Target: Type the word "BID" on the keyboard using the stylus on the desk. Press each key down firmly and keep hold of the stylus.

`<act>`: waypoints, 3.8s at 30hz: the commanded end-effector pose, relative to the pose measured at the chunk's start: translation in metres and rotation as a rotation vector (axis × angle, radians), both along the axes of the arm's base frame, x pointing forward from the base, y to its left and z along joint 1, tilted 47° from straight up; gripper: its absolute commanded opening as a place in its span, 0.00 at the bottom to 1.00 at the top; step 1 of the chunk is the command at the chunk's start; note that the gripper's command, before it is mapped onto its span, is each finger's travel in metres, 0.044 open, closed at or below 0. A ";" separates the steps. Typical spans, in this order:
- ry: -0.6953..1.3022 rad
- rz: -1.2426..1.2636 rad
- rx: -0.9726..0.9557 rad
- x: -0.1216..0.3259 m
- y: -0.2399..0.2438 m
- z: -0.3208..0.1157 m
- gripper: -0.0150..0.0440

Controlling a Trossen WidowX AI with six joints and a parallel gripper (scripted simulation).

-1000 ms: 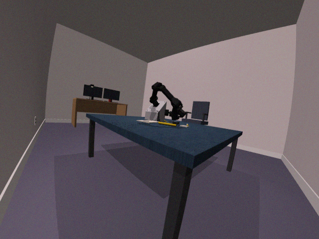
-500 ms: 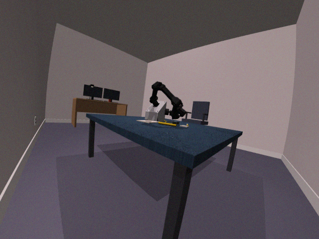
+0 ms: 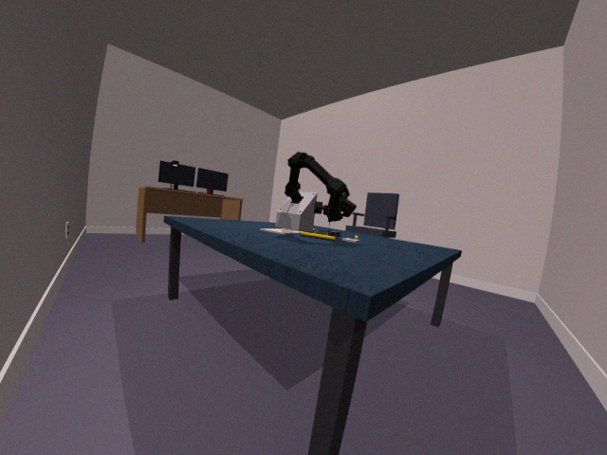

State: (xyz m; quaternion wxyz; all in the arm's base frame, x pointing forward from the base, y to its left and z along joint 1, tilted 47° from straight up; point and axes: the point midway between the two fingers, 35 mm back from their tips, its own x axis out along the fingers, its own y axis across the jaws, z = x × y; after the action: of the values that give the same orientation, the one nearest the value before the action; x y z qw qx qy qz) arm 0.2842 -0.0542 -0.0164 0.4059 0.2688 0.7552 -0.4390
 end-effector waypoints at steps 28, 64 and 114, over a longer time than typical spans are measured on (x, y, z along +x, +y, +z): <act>0.009 -0.012 0.001 0.024 -0.029 0.007 0.30; 0.009 -0.012 0.001 0.023 -0.036 0.001 0.39; 0.010 -0.012 0.002 0.020 -0.015 0.019 0.39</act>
State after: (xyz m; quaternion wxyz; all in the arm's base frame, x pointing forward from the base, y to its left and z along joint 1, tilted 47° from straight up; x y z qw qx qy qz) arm 0.3068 -0.0745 -0.0015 0.4042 0.2694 0.7551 -0.4403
